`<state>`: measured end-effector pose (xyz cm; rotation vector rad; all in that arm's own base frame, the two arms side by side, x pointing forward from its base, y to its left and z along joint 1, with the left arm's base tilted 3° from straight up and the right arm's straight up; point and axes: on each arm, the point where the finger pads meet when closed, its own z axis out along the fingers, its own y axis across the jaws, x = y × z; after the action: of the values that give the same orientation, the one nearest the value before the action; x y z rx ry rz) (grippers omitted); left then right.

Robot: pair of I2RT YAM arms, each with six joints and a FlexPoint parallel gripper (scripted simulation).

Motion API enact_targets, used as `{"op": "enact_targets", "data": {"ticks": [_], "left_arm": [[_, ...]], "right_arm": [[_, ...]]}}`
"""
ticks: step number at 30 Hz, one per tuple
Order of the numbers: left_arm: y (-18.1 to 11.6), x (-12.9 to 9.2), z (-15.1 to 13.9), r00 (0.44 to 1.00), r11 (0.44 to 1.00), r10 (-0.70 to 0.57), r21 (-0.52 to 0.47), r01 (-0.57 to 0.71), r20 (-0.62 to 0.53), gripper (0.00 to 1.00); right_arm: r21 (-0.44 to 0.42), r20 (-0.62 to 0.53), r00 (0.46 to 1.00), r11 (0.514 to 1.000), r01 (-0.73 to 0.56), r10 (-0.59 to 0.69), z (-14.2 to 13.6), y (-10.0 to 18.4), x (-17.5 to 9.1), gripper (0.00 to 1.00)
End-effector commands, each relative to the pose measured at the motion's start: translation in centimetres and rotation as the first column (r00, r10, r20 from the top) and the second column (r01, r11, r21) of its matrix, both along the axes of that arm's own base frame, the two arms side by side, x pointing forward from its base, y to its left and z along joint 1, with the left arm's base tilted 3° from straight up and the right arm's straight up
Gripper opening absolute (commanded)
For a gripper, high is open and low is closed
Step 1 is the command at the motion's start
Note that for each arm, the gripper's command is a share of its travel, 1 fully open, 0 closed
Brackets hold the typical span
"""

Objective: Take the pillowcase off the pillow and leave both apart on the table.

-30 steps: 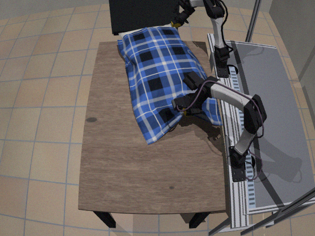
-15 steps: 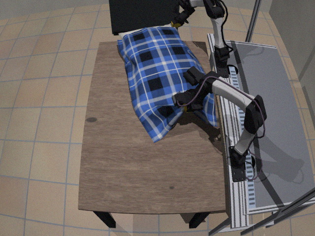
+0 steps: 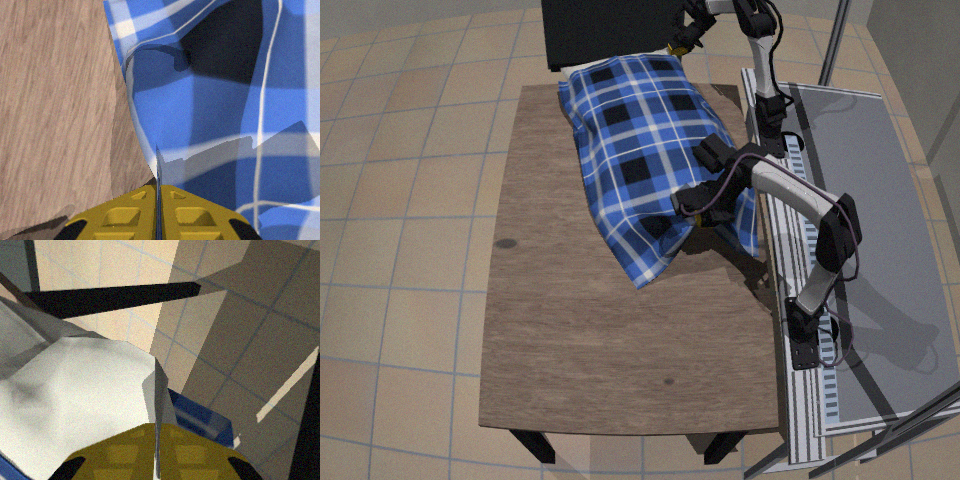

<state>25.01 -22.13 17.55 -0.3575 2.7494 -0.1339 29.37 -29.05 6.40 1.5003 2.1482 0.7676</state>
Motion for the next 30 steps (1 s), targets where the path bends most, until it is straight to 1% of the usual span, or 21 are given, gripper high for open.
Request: {"op": "enact_targets", "data": {"ticks": [1, 4, 5, 6, 7, 12, 19, 21, 22, 23, 25, 30], "left_arm": [[1.1, 0.1, 0.7, 1.000, 1.000, 0.014, 0.022, -0.014, 0.002, 0.00], [1.1, 0.0, 0.6, 1.000, 1.000, 0.014, 0.025, -0.014, 0.000, 0.00], [0.7, 0.2, 1.8, 1.000, 1.000, 0.001, -0.015, -0.001, 0.027, 0.00], [0.4, 0.2, 2.3, 0.999, 0.999, -0.008, -0.038, 0.009, 0.032, 0.00], [-0.1, 0.9, 2.6, 0.998, 0.998, -0.014, -0.059, 0.018, 0.063, 0.00], [-1.5, 2.0, 4.3, 0.988, 0.989, -0.074, -0.116, 0.090, 0.133, 0.00], [-2.4, 3.4, 7.0, 0.964, 0.973, -0.115, -0.168, 0.157, 0.238, 0.00], [-2.4, 3.4, 7.0, 0.964, 0.973, -0.115, -0.168, 0.157, 0.238, 0.00], [-2.3, 3.7, 6.6, 0.964, 0.977, -0.111, -0.150, 0.150, 0.240, 0.00], [-2.4, 3.9, 7.8, 0.956, 0.972, -0.111, -0.170, 0.161, 0.272, 0.00], [-3.0, 4.0, 9.0, 0.945, 0.959, -0.130, -0.203, 0.197, 0.301, 0.00], [-3.4, 4.9, 11.1, 0.914, 0.945, -0.146, -0.219, 0.242, 0.378, 0.00]], "right_arm": [[-0.020, 0.006, 1.000, 1.000, 0.009, -0.009, 0.1, -0.4, 0.0, 0.00], [-0.020, 0.006, 1.000, 1.000, 0.009, -0.009, 0.1, -0.4, 0.0, 0.00], [-0.020, 0.006, 1.000, 1.000, 0.009, -0.009, 0.1, -0.4, 0.0, 0.00], [-0.020, 0.006, 1.000, 1.000, 0.009, -0.009, 0.1, -0.4, 0.0, 0.00], [-0.020, 0.006, 1.000, 1.000, 0.009, -0.009, 0.1, -0.4, 0.0, 0.00], [-0.020, 0.006, 1.000, 1.000, 0.009, -0.009, 0.1, -0.4, 0.0, 0.00], [-0.020, 0.006, 1.000, 1.000, 0.009, -0.009, 0.1, -0.4, 0.0, 0.00], [-0.020, 0.006, 1.000, 1.000, 0.009, -0.009, 0.1, -0.4, 0.0, 0.00], [-0.020, 0.006, 1.000, 1.000, 0.009, -0.009, 0.1, -0.4, 0.0, 0.00], [-0.020, 0.006, 1.000, 1.000, 0.009, -0.009, 0.1, -0.4, 0.0, 0.00], [-0.020, 0.006, 1.000, 1.000, 0.009, -0.009, 0.1, -0.4, 0.0, 0.00], [-0.020, 0.006, 1.000, 1.000, 0.009, -0.009, 0.1, -0.4, 0.0, 0.00]]}}
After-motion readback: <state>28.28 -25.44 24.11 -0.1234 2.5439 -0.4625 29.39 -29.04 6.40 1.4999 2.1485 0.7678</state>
